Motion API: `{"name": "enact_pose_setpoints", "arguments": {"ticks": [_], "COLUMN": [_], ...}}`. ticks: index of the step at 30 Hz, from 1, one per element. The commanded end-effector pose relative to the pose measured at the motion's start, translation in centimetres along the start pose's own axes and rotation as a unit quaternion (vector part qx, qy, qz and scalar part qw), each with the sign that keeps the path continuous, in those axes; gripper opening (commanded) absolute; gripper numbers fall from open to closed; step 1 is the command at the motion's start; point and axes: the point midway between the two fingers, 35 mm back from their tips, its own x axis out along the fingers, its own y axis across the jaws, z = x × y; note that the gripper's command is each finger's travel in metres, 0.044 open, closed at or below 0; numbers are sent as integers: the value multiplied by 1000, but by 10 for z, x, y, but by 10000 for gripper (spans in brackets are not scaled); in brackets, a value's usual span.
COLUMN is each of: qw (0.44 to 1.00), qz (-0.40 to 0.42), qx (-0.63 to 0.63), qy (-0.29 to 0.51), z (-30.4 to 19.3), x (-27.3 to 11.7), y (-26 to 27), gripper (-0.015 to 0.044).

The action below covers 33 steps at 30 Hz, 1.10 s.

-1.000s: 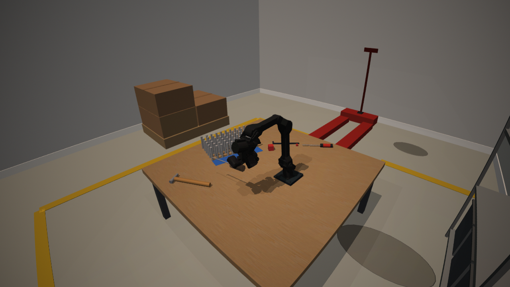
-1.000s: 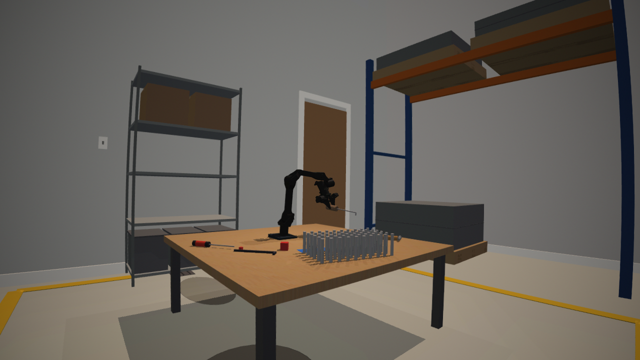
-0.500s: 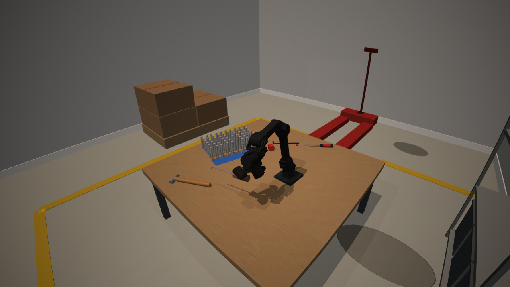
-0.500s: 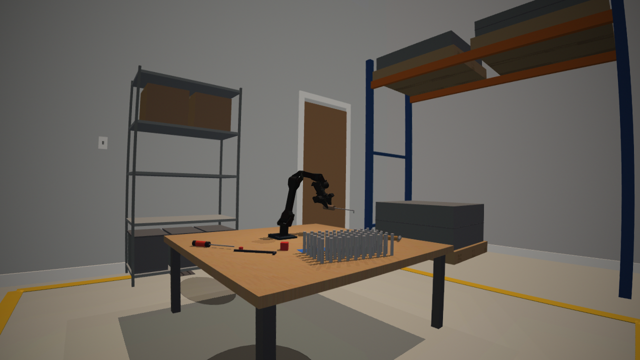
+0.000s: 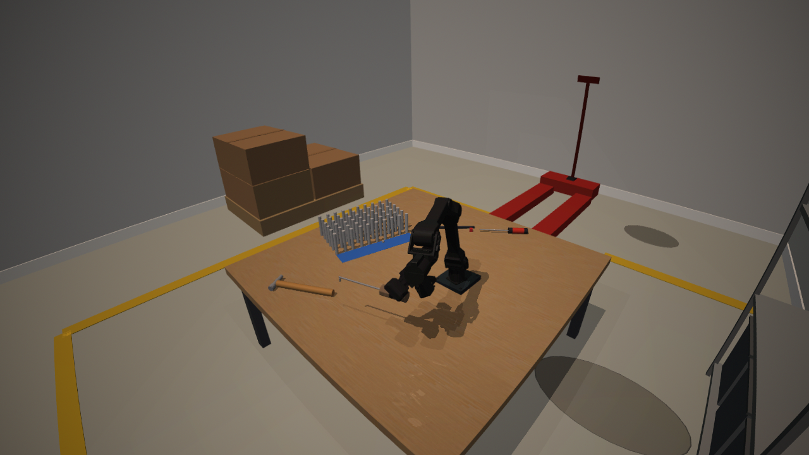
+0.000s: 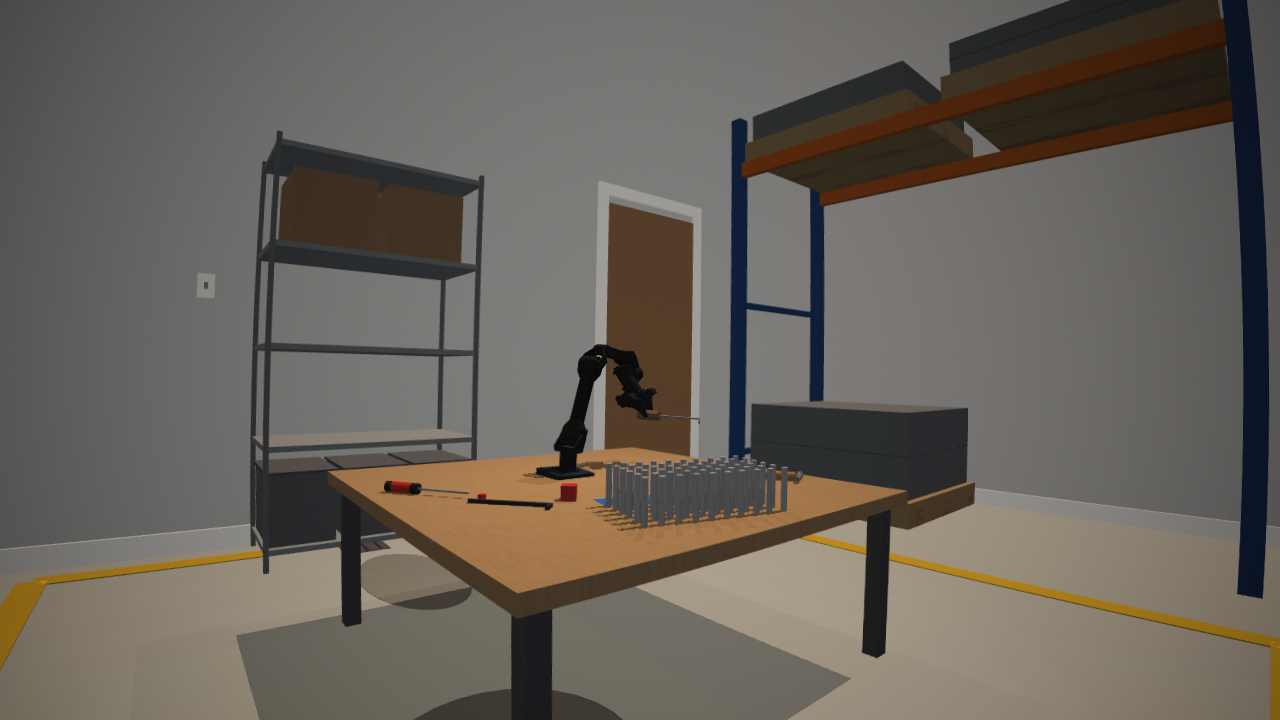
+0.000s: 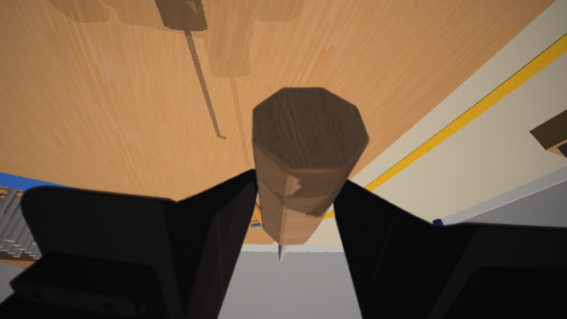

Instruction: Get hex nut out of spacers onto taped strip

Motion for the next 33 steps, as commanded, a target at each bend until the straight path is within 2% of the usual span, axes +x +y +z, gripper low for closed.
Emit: {"name": "enact_pose_setpoints", "arguments": {"ticks": [1,33], "qw": [1000,1000], "qz": [-3,-3], "qx": [4,4], "qy": [5,5], "z": [-1,14], "x": [0,21], "y": [-2,-5], "gripper": [0,0]}}
